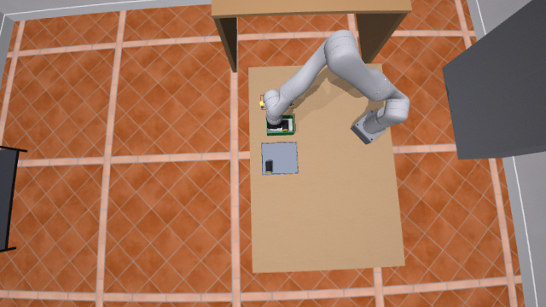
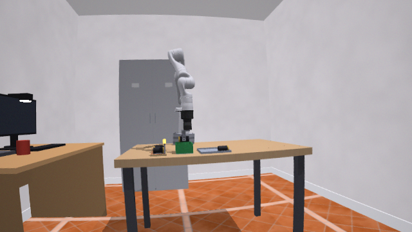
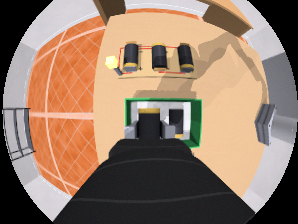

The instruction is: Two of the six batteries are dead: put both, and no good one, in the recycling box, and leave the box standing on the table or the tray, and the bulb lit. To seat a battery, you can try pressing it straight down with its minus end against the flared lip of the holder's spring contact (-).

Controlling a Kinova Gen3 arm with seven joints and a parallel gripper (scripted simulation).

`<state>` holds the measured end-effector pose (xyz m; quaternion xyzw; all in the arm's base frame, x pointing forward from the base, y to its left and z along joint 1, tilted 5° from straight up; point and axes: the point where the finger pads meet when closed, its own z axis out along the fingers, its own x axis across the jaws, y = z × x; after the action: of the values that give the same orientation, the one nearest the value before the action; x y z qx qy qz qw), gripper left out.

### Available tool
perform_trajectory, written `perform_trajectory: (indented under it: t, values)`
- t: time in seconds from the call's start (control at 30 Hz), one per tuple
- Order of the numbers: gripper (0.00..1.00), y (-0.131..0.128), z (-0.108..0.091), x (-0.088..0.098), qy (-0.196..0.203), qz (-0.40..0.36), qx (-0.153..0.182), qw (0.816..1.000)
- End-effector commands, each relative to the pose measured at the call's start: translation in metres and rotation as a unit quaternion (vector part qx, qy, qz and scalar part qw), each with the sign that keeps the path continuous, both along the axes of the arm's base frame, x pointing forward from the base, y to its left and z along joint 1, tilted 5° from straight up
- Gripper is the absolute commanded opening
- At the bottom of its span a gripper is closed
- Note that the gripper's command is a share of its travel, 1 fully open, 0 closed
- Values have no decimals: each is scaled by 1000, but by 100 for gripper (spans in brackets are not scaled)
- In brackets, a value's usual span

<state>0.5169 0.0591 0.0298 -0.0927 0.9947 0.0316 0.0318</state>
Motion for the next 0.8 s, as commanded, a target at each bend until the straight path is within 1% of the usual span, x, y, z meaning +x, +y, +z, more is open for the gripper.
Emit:
perform_trajectory:
  t: [0.0,0.03,0.13,0.4,0.5,0.77]
  values:
    - [57,0,-2,0,0,0,0,1000]
    - [57,0,-2,0,0,0,0,1000]
    - [57,1,-10,0,0,0,0,1000]
    - [57,3,-46,3,0,0,0,1000]
    - [57,4,-56,3,0,0,0,1000]
    - [57,5,-63,4,0,0,0,1000]
